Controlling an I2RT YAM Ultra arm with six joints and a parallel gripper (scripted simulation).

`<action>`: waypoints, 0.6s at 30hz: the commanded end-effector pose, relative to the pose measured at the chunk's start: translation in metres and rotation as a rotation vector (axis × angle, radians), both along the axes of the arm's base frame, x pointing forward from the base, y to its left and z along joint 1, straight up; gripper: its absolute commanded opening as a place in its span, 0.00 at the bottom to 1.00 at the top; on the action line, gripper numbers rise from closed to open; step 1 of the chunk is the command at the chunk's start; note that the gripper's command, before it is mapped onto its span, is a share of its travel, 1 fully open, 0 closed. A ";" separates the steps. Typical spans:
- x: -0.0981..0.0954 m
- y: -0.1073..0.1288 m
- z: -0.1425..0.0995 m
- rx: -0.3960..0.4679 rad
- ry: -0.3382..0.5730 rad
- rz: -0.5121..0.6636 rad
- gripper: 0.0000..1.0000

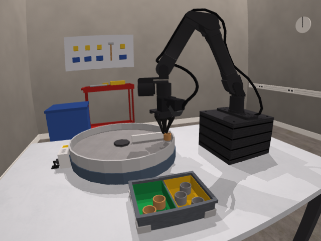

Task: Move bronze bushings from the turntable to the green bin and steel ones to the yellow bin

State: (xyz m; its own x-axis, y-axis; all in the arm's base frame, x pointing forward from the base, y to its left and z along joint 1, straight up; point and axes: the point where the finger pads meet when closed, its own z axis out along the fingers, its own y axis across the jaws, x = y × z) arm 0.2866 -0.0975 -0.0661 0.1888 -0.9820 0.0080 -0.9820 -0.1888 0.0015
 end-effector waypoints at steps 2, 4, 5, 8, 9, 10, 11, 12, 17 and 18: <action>0.001 0.002 0.001 0.012 -0.013 0.004 0.12; -0.006 0.004 -0.009 0.020 0.011 0.003 0.12; -0.006 0.004 -0.011 0.020 0.011 0.002 0.12; -0.004 0.002 -0.014 0.018 0.003 -0.001 0.12; -0.002 0.001 -0.014 0.016 -0.001 -0.001 0.12; -0.002 0.001 -0.015 0.017 0.000 -0.002 0.12; -0.003 0.001 -0.015 0.017 0.001 -0.002 0.12; -0.003 0.001 -0.015 0.017 0.001 -0.002 0.12; 0.000 0.000 -0.005 0.011 -0.017 -0.001 0.12; 0.000 0.000 -0.005 0.011 -0.017 -0.001 0.12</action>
State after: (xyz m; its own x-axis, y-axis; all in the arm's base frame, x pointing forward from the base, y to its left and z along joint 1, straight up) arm 0.2861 -0.0974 -0.0779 0.1889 -0.9820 0.0065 -0.9820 -0.1888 0.0041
